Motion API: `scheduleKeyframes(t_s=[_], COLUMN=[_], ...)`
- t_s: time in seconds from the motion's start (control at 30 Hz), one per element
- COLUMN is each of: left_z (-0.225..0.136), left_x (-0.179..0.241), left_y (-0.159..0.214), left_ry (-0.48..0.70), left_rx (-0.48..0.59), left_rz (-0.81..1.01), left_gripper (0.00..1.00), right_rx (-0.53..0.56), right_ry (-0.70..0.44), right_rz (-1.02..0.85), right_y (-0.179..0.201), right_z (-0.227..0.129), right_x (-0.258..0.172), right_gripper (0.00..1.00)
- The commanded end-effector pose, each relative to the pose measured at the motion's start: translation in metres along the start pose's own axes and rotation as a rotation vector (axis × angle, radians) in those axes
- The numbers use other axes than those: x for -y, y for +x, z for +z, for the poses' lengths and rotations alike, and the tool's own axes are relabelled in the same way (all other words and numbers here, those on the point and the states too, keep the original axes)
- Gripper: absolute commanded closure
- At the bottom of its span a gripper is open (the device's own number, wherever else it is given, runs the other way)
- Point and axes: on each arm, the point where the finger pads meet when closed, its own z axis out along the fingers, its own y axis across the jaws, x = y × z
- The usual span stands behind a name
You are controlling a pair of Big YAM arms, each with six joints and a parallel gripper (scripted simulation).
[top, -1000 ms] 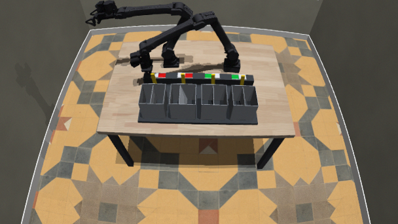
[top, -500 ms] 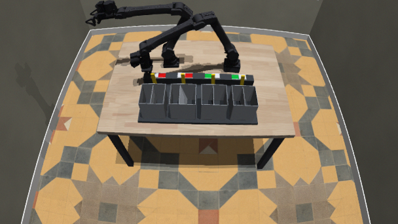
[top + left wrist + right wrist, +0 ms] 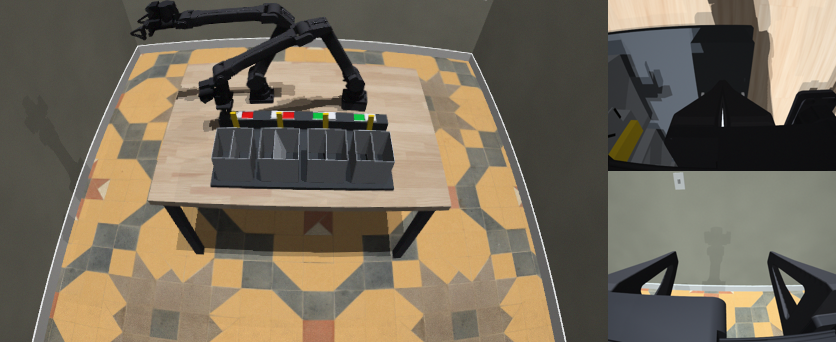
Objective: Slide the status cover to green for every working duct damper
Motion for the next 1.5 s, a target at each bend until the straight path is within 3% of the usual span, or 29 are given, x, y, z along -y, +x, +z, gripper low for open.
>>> scheduleKeyframes(t_s=[0.0,0.67,1.47], left_z=[-0.002,-0.023,-0.019], left_x=[0.004,0.001,-0.004], left_y=[-0.007,-0.008,0.005], left_ry=[-0.005,-0.014,-0.010], left_rx=[0.018,0.052,0.037], left_rz=[-0.001,-0.001,-0.001], left_gripper=[1.00,1.00,1.00], right_rx=[0.049,0.049,0.049], right_ry=[0.007,0.007,0.007], right_rz=[0.009,0.009,0.009], right_y=[-0.021,-0.021,-0.021], right_z=[-0.008,-0.008,-0.008], right_x=[0.006,0.006,0.006], right_gripper=[0.00,0.00,0.00])
